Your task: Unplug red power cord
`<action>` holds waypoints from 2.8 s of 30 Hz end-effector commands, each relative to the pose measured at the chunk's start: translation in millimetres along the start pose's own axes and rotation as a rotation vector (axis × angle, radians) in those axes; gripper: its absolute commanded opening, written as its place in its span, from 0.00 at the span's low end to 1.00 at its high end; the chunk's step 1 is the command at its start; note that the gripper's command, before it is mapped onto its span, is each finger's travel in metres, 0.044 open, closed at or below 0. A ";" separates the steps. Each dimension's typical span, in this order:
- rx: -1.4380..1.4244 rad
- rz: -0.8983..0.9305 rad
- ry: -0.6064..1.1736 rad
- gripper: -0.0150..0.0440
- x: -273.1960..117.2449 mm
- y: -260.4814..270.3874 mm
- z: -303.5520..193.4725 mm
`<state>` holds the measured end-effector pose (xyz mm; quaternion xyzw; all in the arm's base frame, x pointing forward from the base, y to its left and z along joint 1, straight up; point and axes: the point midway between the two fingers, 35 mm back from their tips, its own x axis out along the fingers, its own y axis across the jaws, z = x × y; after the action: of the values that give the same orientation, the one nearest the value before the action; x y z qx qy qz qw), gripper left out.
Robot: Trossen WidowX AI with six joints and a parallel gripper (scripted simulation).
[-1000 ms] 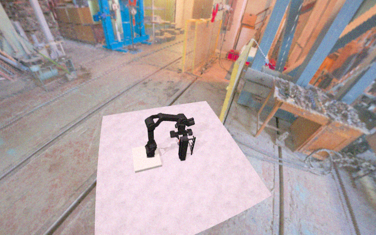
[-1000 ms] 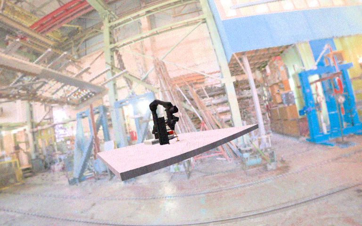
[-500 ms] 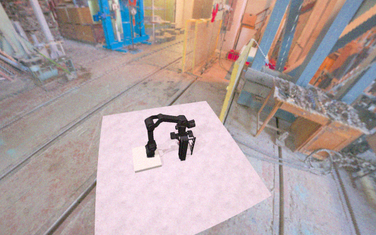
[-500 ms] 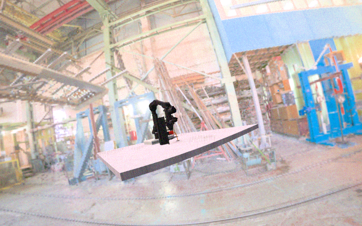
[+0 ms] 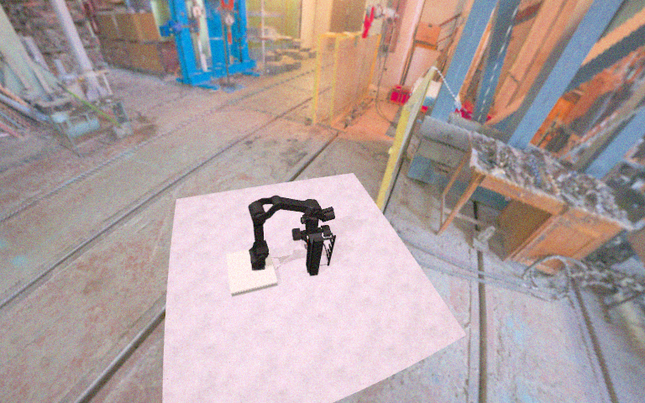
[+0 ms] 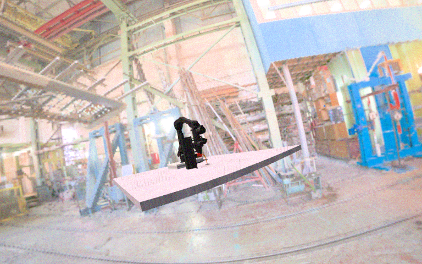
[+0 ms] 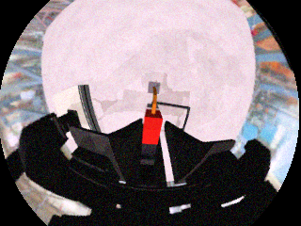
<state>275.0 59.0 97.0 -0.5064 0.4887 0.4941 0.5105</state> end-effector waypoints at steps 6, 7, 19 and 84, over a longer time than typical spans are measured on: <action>0.000 0.001 0.000 0.38 0.4 0.2 -0.1; 0.000 0.001 0.000 0.37 0.4 0.2 -0.1; 0.000 0.001 0.000 0.25 0.4 -0.2 3.7; -0.003 0.007 -0.007 1.00 -13.0 3.9 103.4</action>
<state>269.8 159.8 109.2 -0.5042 0.4887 0.4992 0.5077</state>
